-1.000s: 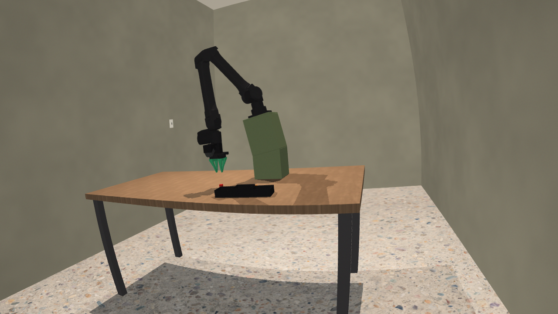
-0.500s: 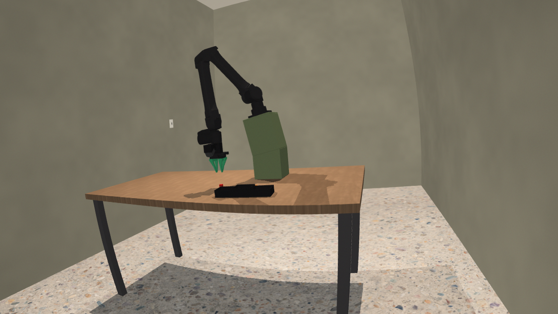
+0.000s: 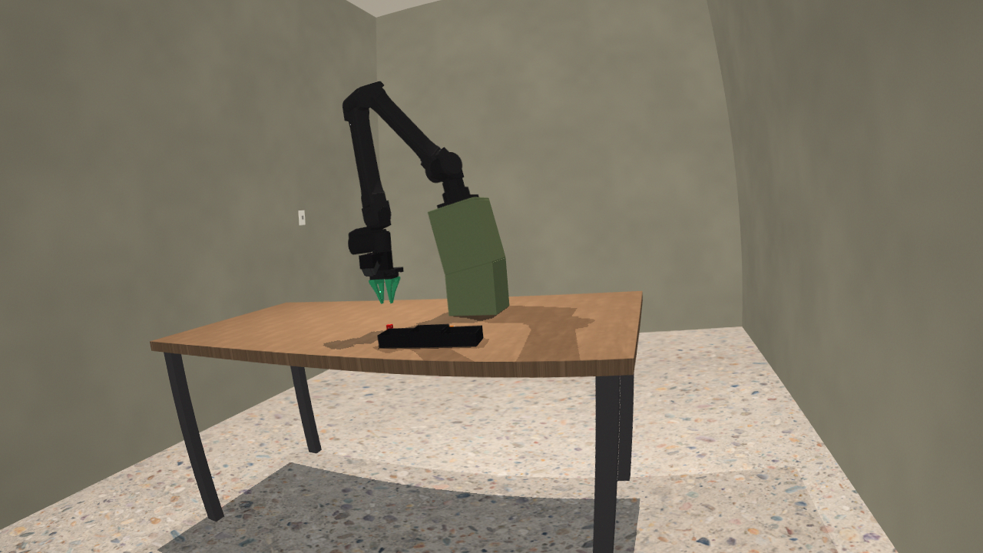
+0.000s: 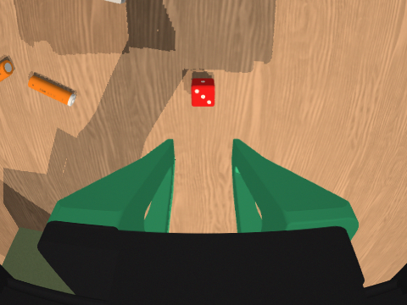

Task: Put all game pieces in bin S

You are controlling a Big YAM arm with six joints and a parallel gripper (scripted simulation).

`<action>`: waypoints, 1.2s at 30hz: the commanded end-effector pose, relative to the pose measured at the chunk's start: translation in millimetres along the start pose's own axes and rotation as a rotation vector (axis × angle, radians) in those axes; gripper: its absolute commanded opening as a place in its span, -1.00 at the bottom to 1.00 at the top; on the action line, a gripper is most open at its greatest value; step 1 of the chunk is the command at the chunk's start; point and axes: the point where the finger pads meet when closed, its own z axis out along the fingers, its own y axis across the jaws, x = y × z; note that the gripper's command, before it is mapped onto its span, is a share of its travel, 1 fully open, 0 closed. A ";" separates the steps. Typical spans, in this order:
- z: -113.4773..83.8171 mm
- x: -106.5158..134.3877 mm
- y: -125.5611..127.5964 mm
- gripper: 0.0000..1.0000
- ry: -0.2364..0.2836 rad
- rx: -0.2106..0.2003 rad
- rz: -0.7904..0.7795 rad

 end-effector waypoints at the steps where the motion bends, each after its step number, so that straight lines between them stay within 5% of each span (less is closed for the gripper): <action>1: 2.1 4.0 9.1 -0.40 0.003 -0.008 -0.026; 19: 68.5 -2.2 -4.7 -0.40 -0.006 -0.001 -0.004; 25: 62.3 -3.8 -2.4 -0.40 -0.005 0.000 -0.006; 36: 80.9 -0.3 -3.9 -0.40 -0.005 -0.001 -0.004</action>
